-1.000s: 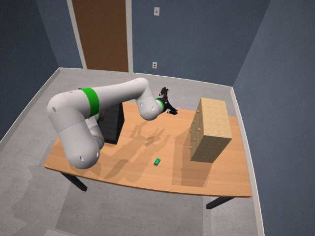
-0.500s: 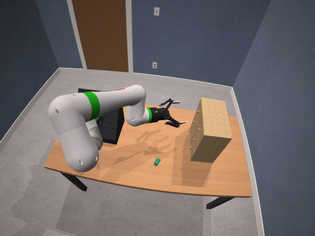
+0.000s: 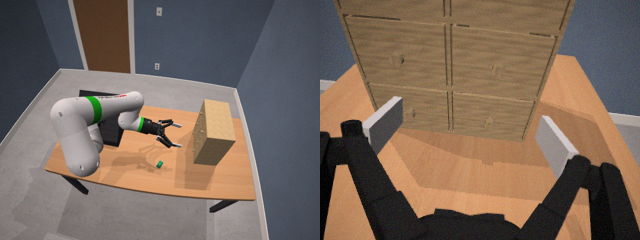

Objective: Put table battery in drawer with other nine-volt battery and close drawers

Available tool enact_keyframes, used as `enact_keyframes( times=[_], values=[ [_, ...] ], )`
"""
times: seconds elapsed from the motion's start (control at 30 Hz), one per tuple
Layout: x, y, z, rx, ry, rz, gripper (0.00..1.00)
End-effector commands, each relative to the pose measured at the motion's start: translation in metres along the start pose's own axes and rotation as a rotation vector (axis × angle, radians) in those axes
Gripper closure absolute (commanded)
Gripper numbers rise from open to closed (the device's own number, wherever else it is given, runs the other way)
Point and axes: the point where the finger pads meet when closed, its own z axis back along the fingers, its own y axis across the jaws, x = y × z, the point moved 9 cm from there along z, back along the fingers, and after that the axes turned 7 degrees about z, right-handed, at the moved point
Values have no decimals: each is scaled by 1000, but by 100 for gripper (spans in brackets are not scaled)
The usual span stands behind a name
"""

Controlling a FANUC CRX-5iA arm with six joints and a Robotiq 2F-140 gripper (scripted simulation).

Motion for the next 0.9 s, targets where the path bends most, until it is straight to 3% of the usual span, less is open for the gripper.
enact_keyframes(
  times=[0.0, 0.07, 0.1, 0.87],
  values=[
    [10, 16, 8, 69, -18, 39, 0],
    [11, 17, 8, 72, -19, 40, 0],
    [11, 17, 8, 72, -19, 40, 80],
    [11, 17, 8, 72, -19, 40, 80]
  ],
)
